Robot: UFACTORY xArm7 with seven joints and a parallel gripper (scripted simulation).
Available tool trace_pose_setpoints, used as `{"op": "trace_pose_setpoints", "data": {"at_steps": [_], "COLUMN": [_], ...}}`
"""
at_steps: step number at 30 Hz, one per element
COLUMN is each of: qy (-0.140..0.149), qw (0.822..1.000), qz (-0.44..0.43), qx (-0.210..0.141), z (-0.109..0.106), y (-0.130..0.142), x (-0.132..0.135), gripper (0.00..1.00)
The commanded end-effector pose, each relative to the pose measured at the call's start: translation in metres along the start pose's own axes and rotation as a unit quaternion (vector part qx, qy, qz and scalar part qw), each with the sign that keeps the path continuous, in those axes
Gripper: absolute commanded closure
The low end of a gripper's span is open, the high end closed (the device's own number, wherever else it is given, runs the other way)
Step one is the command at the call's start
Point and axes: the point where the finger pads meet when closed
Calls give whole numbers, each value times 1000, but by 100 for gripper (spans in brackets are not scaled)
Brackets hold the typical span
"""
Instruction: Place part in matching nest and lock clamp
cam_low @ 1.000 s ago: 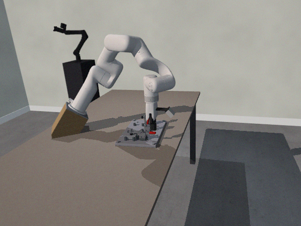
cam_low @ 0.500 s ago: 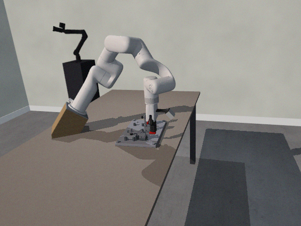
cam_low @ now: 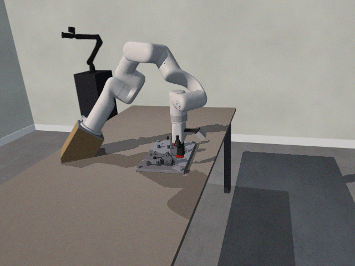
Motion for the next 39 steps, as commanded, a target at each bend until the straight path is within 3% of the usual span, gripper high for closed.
{"op": "trace_pose_setpoints", "data": {"at_steps": [1, 39], "qy": [1, 1], "qw": [1000, 1000], "qz": [0, 0], "qx": [1, 1], "z": [0, 3], "y": [-1, -1], "x": [1, 1], "gripper": [100, 100]}}
Point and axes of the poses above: the point where the finger pads meet when closed, its own z axis out along the fingers, its own x axis across the jaws, y = z × x, and after that the axes turned 1 degree about z, right-handed
